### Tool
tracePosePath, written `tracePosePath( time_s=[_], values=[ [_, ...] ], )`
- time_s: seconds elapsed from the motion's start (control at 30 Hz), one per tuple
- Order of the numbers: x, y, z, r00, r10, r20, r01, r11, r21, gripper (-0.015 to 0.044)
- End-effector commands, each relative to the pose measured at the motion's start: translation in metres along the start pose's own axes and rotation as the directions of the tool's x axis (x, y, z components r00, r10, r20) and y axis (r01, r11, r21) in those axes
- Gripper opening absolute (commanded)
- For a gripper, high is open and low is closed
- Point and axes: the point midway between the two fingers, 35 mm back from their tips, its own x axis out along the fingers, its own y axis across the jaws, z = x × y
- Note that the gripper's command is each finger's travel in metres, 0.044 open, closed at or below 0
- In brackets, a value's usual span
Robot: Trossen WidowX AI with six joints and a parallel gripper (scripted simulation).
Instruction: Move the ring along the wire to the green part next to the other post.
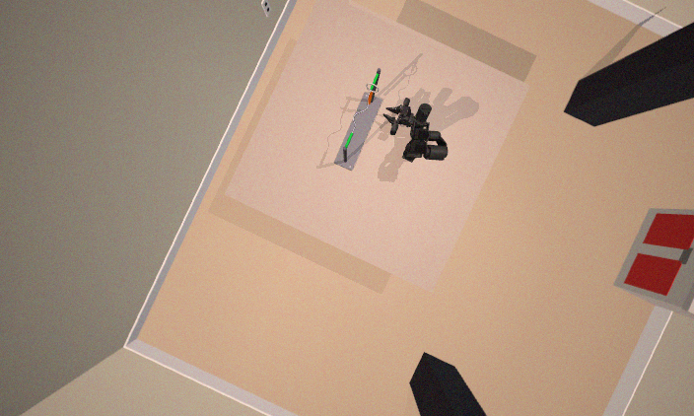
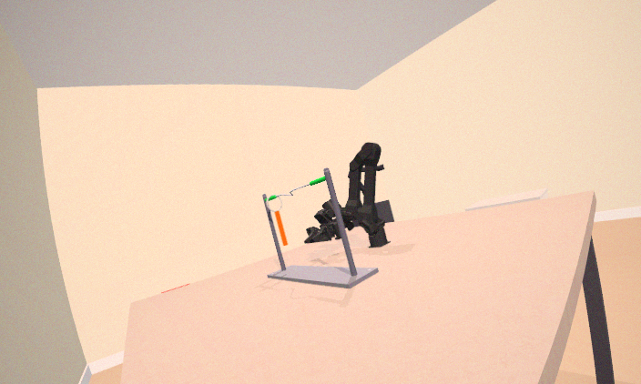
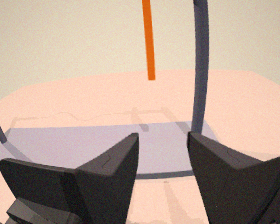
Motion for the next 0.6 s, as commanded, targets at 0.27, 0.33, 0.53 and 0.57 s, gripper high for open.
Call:
tracePosePath(
  time_s=[0.27,0.33,0.53,0.57],
  values=[
    [0.039,0.003,0.043,0.998,0.017,0.060,-0.015,0.999,-0.031,0.0160],
    [0.041,0.004,0.046,0.998,0.019,0.067,-0.016,0.999,-0.032,0.0160],
    [0.045,0.004,0.047,0.998,0.019,0.067,-0.017,0.999,-0.032,0.0160],
    [0.046,0.004,0.047,0.998,0.019,0.067,-0.017,0.999,-0.032,0.0160]
  ],
)
